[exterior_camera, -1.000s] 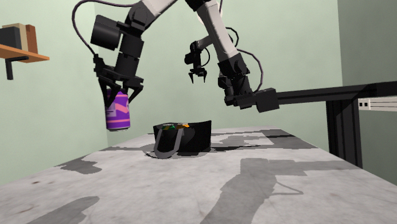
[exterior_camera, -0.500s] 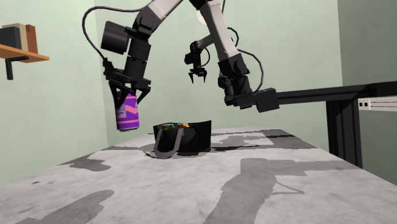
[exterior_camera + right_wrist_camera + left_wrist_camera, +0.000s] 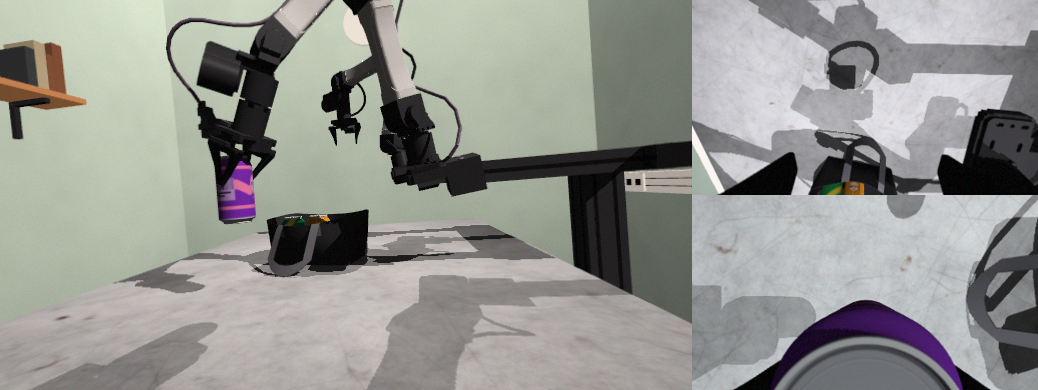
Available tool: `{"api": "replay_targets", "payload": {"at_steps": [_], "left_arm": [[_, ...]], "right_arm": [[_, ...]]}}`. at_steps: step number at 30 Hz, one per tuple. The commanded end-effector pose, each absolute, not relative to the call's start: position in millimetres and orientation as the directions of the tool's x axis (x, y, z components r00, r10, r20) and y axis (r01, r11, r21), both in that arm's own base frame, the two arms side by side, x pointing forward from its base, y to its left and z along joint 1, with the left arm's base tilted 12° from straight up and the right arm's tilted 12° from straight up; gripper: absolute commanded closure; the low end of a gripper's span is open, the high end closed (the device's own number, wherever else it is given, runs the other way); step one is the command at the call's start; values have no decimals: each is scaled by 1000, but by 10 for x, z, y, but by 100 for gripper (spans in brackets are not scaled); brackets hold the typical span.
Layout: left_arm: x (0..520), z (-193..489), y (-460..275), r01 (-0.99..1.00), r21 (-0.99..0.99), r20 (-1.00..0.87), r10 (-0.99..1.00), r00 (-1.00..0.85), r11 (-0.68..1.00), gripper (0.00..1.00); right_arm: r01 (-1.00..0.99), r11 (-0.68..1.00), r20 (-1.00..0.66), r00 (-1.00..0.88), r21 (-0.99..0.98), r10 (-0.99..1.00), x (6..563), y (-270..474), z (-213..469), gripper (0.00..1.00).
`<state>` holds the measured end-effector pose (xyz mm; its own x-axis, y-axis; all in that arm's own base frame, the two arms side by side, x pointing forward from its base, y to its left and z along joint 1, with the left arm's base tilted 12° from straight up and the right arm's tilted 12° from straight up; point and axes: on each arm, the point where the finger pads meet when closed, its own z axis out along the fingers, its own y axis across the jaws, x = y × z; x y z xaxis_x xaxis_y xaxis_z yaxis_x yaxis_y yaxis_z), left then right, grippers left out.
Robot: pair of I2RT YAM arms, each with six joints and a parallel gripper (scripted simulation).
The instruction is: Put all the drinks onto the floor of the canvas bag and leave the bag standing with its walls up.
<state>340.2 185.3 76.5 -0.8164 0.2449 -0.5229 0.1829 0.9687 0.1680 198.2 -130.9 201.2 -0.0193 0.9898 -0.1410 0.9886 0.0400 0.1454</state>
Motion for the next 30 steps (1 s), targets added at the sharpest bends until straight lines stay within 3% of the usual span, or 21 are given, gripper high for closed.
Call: {"api": "replay_targets", "payload": {"at_steps": [1, 30], "left_arm": [[3488, 972, 1795, 161, 221, -578, 262, -773, 962, 30], [3467, 968, 1716, 166, 227, -595, 271, -757, 960, 30]], "right_arm": [[987, 35, -159, -10, 156, 987, 1959, -1308, 2055, 14], [987, 35, -159, -10, 156, 987, 1959, -1308, 2055, 14]]}}
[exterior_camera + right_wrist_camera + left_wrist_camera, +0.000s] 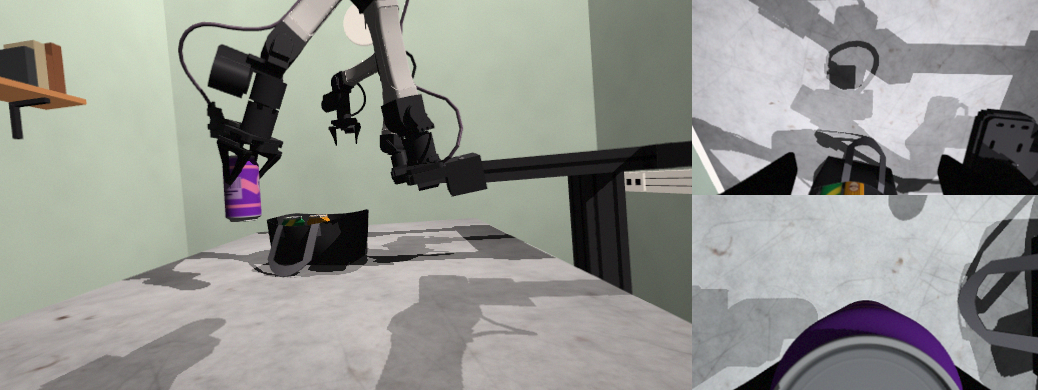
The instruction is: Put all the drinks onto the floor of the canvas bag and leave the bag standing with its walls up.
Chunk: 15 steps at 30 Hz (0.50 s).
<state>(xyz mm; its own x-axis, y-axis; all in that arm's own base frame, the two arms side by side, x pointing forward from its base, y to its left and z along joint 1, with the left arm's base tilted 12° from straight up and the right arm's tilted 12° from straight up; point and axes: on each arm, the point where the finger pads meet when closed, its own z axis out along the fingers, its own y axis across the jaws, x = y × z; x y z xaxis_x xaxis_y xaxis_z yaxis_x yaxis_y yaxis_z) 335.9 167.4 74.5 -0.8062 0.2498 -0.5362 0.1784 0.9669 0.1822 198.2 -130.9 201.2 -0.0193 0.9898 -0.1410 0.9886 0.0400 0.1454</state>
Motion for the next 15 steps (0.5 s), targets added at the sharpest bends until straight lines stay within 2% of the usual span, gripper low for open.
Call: {"api": "replay_targets", "payload": {"at_steps": [1, 15], "left_arm": [[3504, 988, 1738, 165, 222, -593, 267, -760, 961, 30], [3339, 856, 1355, 153, 219, -581, 255, -773, 964, 30]], "right_arm": [[987, 35, -159, -10, 156, 987, 1959, -1308, 2055, 14], [987, 35, -159, -10, 156, 987, 1959, -1308, 2055, 14]]}}
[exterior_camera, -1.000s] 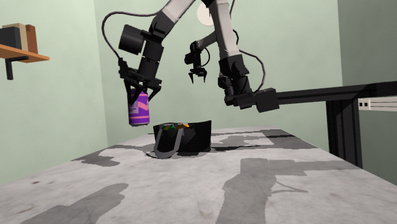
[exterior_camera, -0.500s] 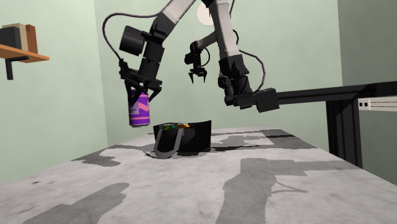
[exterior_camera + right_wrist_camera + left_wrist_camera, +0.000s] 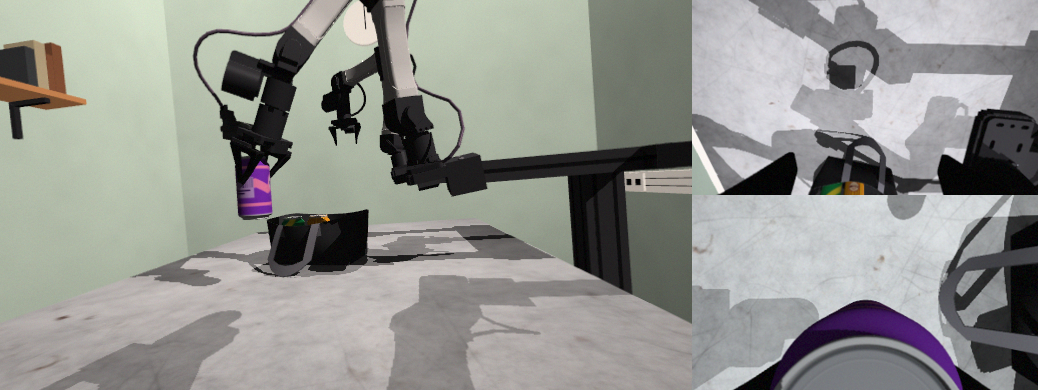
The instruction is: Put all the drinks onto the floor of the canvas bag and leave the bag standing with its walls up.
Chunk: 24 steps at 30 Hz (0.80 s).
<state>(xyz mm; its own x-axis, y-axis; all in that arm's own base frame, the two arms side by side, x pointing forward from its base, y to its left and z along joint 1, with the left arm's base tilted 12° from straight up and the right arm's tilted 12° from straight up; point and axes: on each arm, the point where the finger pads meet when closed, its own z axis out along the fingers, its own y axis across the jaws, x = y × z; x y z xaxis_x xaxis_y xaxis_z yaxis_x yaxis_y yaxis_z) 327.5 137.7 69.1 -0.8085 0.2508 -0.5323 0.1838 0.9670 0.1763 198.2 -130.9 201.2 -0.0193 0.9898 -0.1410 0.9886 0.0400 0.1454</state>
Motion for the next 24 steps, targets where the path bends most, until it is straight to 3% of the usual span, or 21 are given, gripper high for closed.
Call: {"api": "replay_targets", "payload": {"at_steps": [1, 24], "left_arm": [[3326, 846, 1315, 157, 215, -581, 255, -773, 964, 30], [3296, 903, 927, 164, 215, -611, 264, -746, 963, 30]], "right_arm": [[987, 35, -159, -10, 156, 987, 1959, -1308, 2055, 14], [987, 35, -159, -10, 156, 987, 1959, -1308, 2055, 14]]}}
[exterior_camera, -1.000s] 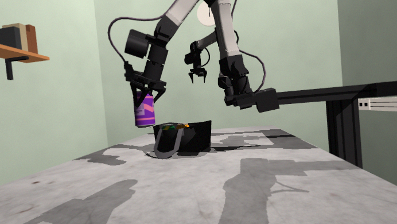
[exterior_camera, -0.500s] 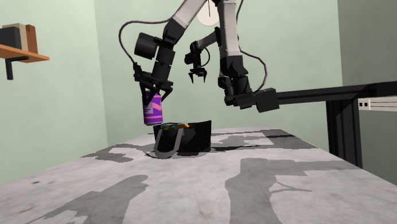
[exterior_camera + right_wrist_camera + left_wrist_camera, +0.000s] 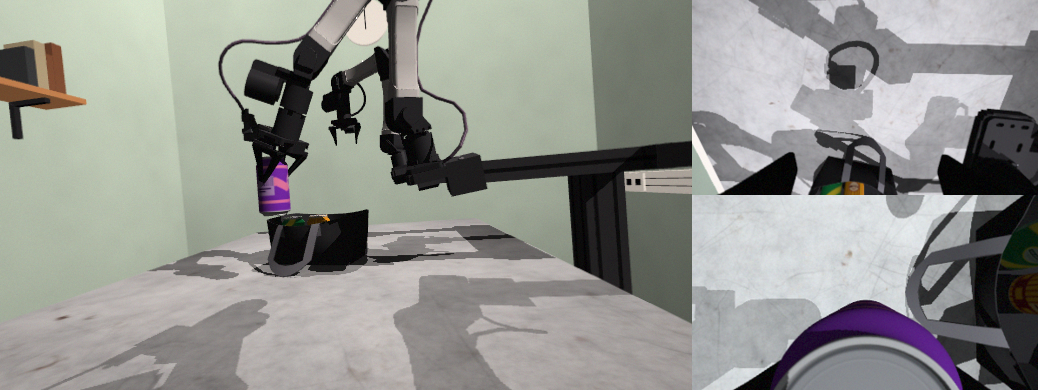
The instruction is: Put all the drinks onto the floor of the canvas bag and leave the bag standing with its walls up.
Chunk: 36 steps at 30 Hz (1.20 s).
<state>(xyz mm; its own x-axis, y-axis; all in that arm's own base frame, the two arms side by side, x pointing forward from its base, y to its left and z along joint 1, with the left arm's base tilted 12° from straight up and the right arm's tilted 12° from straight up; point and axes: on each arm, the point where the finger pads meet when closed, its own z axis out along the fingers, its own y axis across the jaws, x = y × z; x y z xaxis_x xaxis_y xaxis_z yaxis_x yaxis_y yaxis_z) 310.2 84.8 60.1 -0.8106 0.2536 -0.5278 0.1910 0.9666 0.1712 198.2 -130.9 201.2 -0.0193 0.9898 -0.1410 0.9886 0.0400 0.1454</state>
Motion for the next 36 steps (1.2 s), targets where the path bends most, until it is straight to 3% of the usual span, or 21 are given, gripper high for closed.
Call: {"api": "replay_targets", "payload": {"at_steps": [1, 36], "left_arm": [[3297, 894, 929, 165, 215, -610, 264, -747, 963, 30], [2963, 590, 107, 139, 188, -588, 225, -777, 972, 30]], "right_arm": [[987, 35, -159, -10, 156, 987, 1959, -1308, 2055, 14], [987, 35, -159, -10, 156, 987, 1959, -1308, 2055, 14]]}}
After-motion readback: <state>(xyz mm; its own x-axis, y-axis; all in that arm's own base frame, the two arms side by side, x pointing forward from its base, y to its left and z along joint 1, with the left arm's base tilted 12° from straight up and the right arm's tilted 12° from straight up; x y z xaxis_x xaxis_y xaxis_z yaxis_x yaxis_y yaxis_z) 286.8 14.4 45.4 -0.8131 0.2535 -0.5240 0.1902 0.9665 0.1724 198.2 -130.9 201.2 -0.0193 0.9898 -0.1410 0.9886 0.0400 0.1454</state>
